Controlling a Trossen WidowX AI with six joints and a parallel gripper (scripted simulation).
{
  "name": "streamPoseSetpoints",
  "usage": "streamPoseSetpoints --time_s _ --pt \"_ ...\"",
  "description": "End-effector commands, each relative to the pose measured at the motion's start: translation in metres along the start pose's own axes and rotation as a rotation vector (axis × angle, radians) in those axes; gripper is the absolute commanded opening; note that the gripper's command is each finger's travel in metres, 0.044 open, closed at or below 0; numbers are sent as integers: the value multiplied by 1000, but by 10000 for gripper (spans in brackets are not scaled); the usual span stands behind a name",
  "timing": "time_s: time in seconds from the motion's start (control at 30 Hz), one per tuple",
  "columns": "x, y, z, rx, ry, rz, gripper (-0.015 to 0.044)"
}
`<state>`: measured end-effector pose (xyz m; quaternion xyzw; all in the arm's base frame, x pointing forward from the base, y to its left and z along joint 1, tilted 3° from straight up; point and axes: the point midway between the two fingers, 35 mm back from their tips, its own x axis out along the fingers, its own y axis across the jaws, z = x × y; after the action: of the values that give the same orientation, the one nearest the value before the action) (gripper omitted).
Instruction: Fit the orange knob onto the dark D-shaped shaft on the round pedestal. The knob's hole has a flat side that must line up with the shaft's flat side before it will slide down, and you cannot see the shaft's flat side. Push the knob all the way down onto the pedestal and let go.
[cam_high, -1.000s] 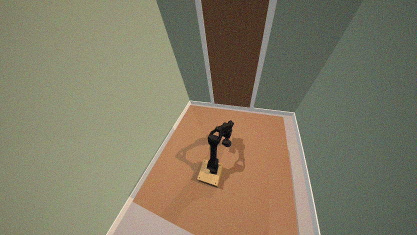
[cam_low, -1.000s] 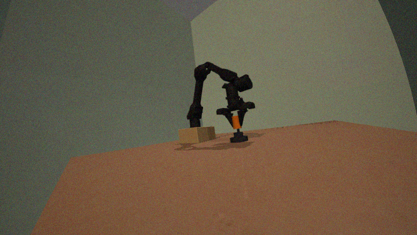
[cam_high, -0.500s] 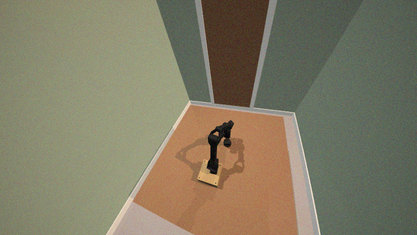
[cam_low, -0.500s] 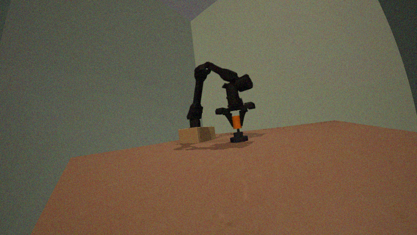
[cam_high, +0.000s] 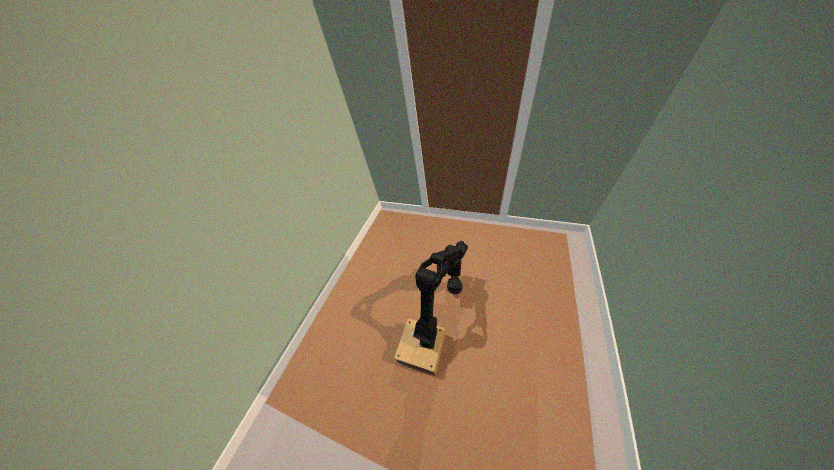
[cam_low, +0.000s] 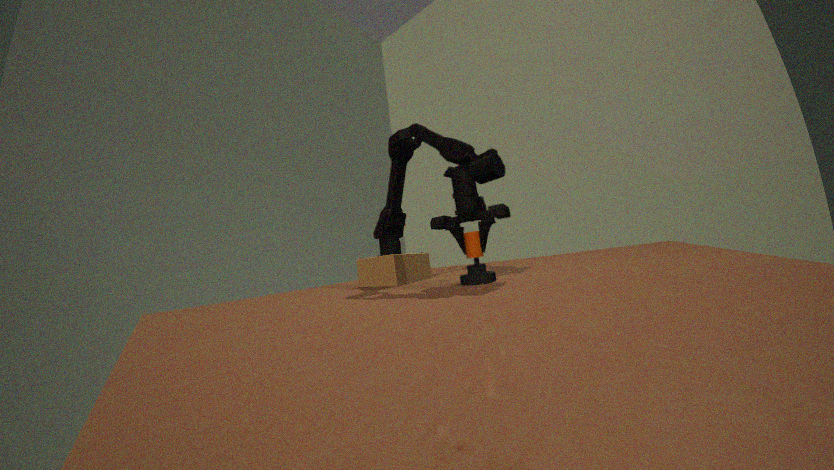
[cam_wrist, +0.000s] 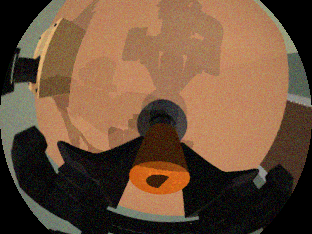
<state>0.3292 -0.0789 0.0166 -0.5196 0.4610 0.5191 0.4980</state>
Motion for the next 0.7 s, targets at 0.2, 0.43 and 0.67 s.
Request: streamPoseSetpoints --time_s 0.2,0.43,0.67 --pt "-2 1 0 -6 -1 3 0" --pt "-5 1 0 -60 -1 3 0" --pt "-1 -3 -1 -216 -1 2 0"
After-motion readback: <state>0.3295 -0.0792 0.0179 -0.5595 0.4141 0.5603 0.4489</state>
